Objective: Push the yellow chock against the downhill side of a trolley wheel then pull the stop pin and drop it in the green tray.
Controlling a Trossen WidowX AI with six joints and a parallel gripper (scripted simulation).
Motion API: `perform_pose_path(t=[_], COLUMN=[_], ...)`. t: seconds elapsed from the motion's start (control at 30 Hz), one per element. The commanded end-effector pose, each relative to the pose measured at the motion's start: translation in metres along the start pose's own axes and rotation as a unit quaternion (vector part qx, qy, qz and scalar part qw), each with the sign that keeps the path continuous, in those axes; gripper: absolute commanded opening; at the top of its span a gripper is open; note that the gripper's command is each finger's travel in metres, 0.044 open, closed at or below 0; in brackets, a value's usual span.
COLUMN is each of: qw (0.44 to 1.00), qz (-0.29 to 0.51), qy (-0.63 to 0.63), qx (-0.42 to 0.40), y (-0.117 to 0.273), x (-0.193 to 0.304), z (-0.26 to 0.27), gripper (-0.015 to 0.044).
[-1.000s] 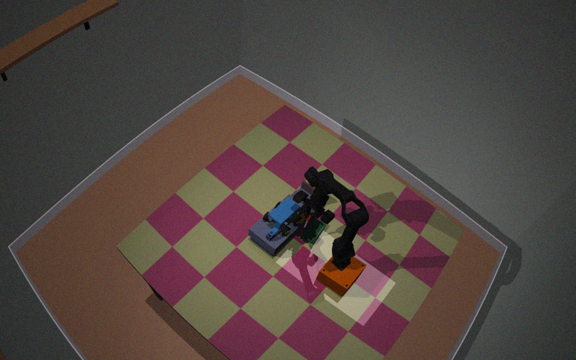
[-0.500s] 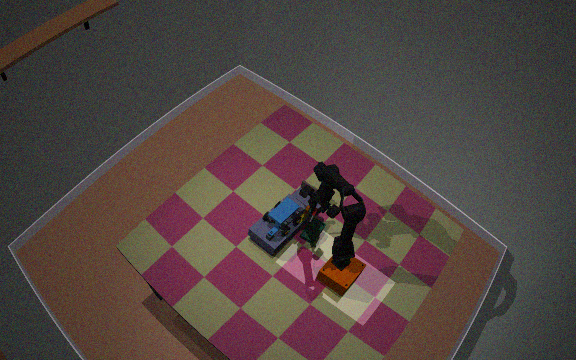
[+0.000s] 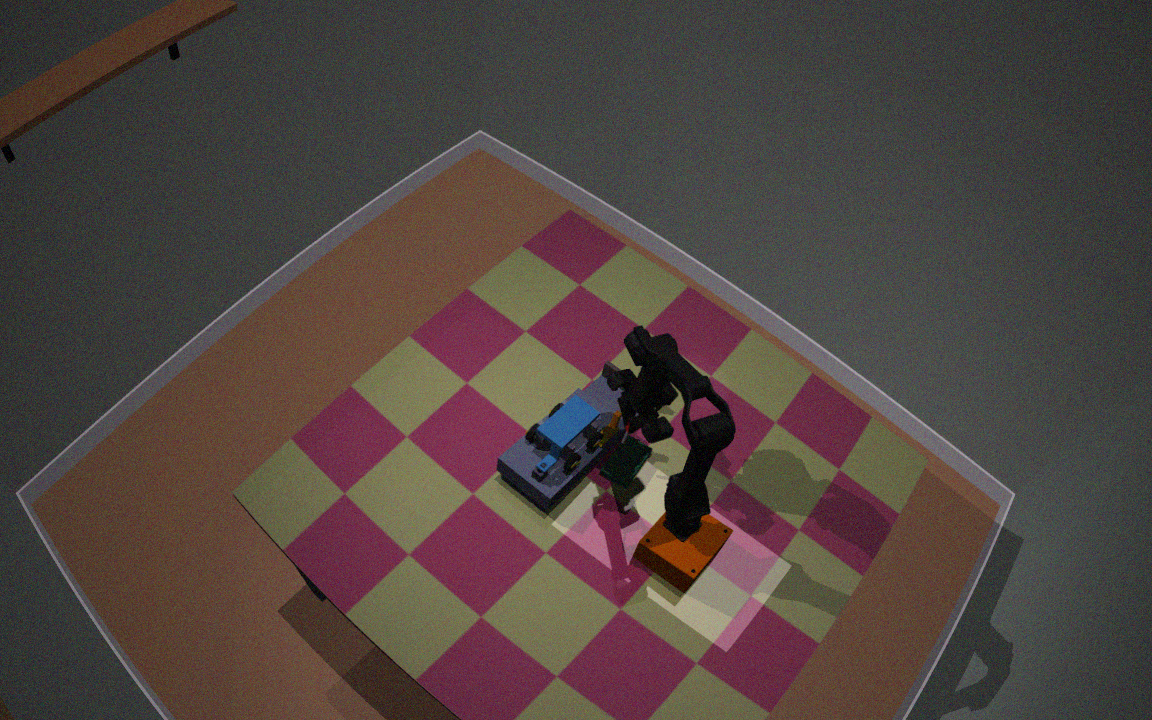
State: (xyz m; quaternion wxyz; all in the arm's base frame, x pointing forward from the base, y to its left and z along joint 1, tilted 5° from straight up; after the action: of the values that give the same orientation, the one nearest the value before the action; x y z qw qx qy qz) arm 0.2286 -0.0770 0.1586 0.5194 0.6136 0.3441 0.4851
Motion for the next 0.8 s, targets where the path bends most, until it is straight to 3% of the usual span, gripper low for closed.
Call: perform_pose_path(t=[0.0, 0.77], qw=[0.998, 0.916], qz=[-0.013, -0.059], qy=[-0.059, -0.392], qx=[-0.008, -0.061], y=[0.000, -0.001], x=[0.002, 0.015], z=[-0.001, -0.006], gripper=[0.0000, 0.0000])
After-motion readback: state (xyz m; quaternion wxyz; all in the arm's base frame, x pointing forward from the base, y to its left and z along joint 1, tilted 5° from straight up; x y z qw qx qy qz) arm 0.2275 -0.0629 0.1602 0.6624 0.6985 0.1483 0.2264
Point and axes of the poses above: the point midway between the two fingers, 35 mm back from their tips, its own y axis back along the fingers, its own z axis across the jaws, x = y × z, the point moved 6 cm from there along y, back along the fingers, and after that the axes turned 4 degrees about -y, right-handed, at the moved point
